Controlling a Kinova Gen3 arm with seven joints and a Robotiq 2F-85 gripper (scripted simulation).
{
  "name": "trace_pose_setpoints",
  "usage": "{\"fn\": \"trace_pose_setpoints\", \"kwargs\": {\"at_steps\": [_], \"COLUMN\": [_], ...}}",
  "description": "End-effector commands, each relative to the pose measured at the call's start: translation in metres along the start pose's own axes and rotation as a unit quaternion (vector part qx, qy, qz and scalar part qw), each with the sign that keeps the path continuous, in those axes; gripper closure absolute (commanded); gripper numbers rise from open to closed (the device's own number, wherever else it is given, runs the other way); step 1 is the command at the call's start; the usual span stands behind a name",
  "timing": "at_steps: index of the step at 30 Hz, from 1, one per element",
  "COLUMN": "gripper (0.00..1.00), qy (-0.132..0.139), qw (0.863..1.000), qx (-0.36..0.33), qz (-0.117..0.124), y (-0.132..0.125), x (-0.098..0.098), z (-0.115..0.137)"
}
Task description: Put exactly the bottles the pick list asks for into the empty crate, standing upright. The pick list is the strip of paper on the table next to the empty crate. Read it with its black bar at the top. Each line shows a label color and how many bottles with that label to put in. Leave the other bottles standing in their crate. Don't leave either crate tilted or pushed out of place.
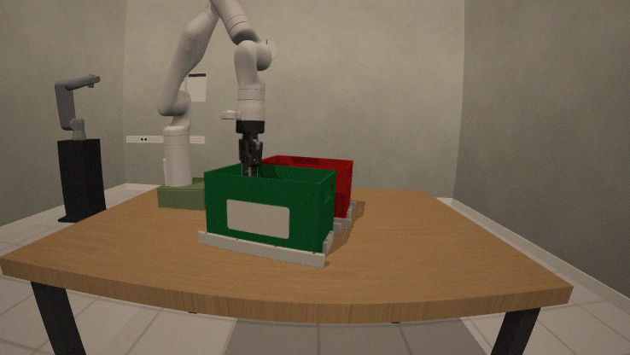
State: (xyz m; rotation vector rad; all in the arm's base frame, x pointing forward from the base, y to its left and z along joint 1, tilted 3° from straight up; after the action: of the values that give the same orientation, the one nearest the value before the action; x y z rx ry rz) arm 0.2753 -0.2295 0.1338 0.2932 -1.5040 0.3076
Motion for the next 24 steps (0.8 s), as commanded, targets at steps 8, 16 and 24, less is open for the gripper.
{"fn": "trace_pose_setpoints", "kwargs": {"at_steps": [8, 16, 24], "gripper": [0.52, 0.53, 0.56], "qy": [0.000, 0.000, 0.000], "qw": [1.000, 1.000, 1.000], "qx": [0.000, 0.000, 0.000], "qz": [0.001, 0.001, 0.001], "y": [-0.0003, -0.0003, -0.0003], "x": [0.0042, 0.0042, 0.0042], "z": [-0.0002, -0.0002, -0.0002]}}
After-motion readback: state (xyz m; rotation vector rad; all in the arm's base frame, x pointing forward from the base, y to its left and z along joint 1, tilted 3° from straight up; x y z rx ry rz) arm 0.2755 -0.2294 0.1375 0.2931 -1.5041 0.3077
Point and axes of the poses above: the point where the finger pads meet when closed, its own x axis back along the fingers, its own y axis across the jaws, z = x × y, the point moved 6 cm from there along x, back along the fingers, and after that the axes turned 1 degree about x, right-handed, at the moved point
